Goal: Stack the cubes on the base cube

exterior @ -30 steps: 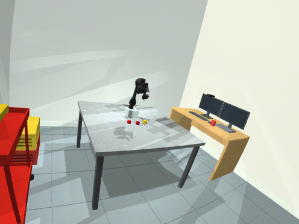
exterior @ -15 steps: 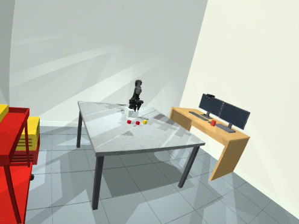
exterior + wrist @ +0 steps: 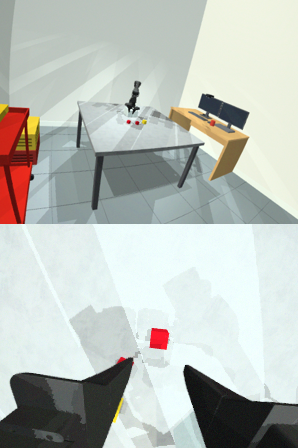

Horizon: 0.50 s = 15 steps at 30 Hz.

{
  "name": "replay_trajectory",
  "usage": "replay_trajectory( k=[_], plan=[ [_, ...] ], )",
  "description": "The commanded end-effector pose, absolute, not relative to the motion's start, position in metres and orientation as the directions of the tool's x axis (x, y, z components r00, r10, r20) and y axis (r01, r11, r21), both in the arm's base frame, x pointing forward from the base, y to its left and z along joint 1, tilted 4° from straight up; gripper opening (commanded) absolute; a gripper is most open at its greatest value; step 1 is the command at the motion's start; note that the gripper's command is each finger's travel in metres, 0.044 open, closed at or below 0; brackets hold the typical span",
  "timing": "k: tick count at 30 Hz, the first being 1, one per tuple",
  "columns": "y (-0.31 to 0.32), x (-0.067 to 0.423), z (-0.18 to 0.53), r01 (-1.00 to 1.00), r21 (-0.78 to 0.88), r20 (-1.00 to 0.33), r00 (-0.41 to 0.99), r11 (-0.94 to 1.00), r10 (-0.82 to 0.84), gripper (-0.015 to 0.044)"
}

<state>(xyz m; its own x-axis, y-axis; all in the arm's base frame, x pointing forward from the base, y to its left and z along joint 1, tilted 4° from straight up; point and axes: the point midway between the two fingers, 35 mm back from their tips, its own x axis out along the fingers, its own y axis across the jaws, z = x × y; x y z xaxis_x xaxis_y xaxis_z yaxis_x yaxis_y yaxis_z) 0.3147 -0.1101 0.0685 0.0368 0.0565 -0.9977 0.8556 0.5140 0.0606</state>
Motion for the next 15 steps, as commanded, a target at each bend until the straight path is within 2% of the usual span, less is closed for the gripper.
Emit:
replay_trajectory(
  k=[1, 9, 15],
  plan=[
    [-0.110, 0.310, 0.067, 0.847, 0.041, -0.998, 0.013, 0.530, 0.057, 0.0265],
    [-0.107, 0.311, 0.007, 0.847, 0.041, -0.998, 0.013, 0.530, 0.057, 0.0265],
    [-0.107, 0.311, 0.002, 0.847, 0.041, -0.998, 0.013, 0.530, 0.057, 0.0265]
  ],
)
